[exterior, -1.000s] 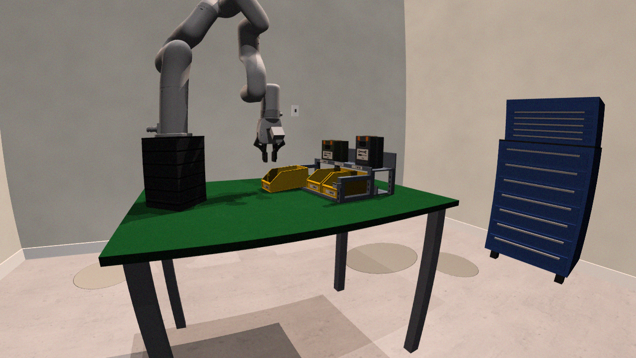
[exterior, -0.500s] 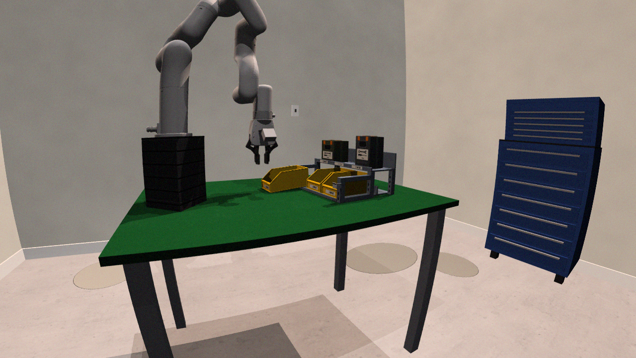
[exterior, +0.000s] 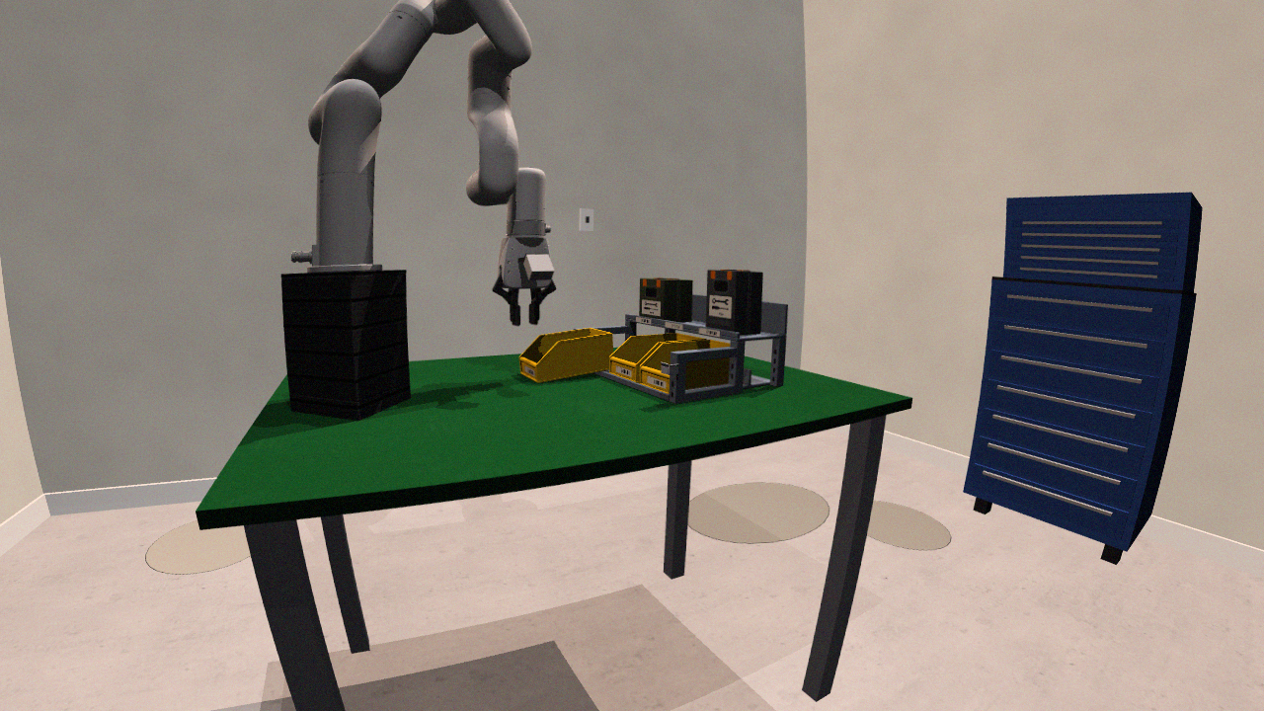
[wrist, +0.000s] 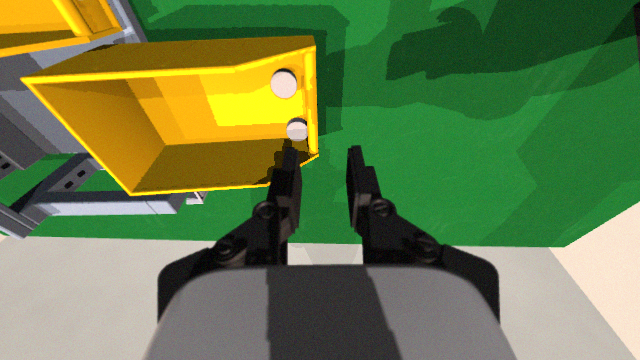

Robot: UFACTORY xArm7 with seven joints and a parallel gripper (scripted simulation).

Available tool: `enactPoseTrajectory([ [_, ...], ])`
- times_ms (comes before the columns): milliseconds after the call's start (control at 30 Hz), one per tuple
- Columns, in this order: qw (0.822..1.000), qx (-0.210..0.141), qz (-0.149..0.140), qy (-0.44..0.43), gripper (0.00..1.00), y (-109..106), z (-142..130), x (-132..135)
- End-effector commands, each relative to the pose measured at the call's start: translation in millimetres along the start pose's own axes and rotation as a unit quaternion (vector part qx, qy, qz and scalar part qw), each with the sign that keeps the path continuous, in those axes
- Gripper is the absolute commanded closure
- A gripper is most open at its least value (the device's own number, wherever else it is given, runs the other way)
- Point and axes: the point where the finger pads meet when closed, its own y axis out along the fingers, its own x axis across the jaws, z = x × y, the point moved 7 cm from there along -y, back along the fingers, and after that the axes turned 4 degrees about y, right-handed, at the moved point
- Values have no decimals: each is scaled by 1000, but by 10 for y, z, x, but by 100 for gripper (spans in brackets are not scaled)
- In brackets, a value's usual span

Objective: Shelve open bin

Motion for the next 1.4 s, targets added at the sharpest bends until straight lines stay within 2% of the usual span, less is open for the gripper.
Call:
enactPoseTrajectory([
  [0, 1000, 0, 2, 0, 67, -8, -3, -12],
  [1233, 1000, 0, 2, 0, 67, -24, -9, -90],
  [1267, 1000, 0, 2, 0, 0, -24, -9, -89],
  [1367, 1000, 0, 2, 0, 0, -24, -9, -89],
])
